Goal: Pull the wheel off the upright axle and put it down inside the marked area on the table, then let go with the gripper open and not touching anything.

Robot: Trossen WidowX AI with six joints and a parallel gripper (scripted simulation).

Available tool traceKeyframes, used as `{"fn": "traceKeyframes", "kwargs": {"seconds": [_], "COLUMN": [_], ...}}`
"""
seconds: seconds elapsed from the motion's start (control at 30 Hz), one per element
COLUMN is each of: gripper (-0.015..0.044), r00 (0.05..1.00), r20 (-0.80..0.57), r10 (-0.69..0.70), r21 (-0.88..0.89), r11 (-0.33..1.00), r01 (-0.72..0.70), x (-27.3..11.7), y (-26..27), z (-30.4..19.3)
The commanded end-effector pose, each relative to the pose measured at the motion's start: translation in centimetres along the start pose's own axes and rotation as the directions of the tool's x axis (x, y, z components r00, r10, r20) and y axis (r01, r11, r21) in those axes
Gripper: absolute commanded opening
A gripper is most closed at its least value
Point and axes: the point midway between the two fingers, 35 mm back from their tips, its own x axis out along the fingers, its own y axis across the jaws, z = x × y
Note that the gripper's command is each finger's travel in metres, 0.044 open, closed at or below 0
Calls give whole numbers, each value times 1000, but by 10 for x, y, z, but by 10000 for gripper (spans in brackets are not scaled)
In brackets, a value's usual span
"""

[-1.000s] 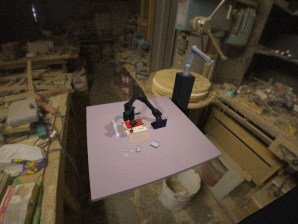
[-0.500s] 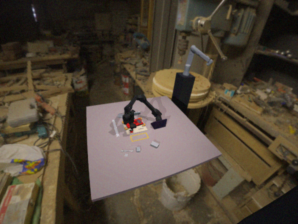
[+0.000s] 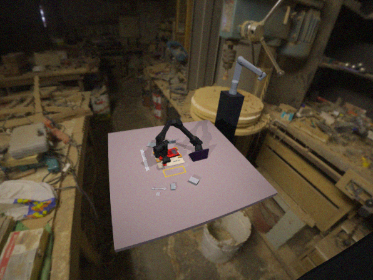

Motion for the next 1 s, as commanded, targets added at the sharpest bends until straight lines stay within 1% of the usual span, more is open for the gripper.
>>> {"fn": "traceKeyframes", "kwargs": {"seconds": [0.0, 0.13, 0.3, 0.33, 0.97], "gripper": [168, 142, 10, 0, 0], "r00": [1000, 1000, 1000, 1000, 1000], "r20": [0, 0, 0, 0, 1], "r10": [0, 0, 0, 0, 0], "r21": [1, 1, 1, 1, -1], "r11": [1000, 1000, 1000, 1000, 1000], "r01": [0, 0, 0, 0, 0], "x": [0, 0, -1, -2, -8], "y": [0, 0, 0, 0, 0], "z": [0, 0, 0, 0, 0]}}
